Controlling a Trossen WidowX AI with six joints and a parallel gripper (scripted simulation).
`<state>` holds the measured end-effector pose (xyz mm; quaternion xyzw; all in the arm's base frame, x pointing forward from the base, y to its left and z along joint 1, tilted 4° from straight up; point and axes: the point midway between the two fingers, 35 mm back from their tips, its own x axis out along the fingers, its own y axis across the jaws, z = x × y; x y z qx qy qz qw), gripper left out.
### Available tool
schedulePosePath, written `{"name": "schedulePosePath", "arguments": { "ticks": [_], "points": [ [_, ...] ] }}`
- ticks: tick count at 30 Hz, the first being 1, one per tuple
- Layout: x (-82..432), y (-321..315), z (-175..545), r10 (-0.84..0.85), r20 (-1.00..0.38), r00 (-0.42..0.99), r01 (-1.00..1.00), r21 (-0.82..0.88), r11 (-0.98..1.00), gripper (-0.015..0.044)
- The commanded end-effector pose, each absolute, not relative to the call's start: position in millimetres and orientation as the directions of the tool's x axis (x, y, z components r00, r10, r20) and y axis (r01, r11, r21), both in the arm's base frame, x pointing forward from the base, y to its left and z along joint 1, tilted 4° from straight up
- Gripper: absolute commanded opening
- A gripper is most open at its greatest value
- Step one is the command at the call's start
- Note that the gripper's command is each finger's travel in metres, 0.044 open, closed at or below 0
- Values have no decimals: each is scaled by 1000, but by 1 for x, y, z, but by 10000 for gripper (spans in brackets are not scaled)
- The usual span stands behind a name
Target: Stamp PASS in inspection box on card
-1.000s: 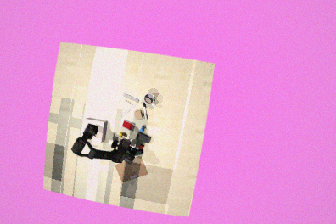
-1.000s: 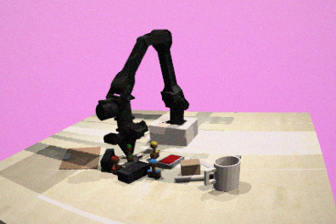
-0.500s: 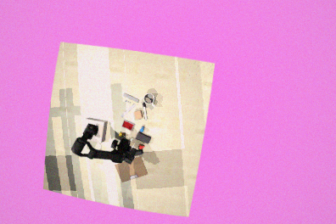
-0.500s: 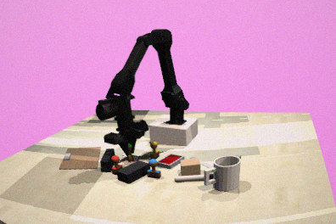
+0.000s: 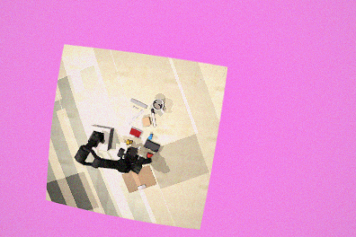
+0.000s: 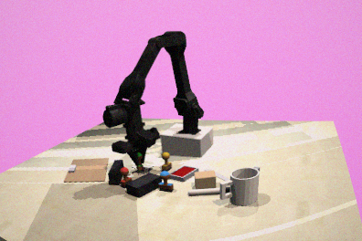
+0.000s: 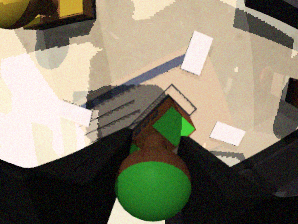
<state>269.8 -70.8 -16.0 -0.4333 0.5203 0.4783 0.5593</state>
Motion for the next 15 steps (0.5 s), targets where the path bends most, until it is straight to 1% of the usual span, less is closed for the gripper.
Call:
{"name": "schedulePosePath", "arguments": {
  "ticks": [1, 15],
  "points": [
    [272, -71, -10, 88, -996, 8, -986, 7, 166, 0],
    [273, -73, 12, 88, -996, 8, -986, 7, 166, 0]
  ]
}}
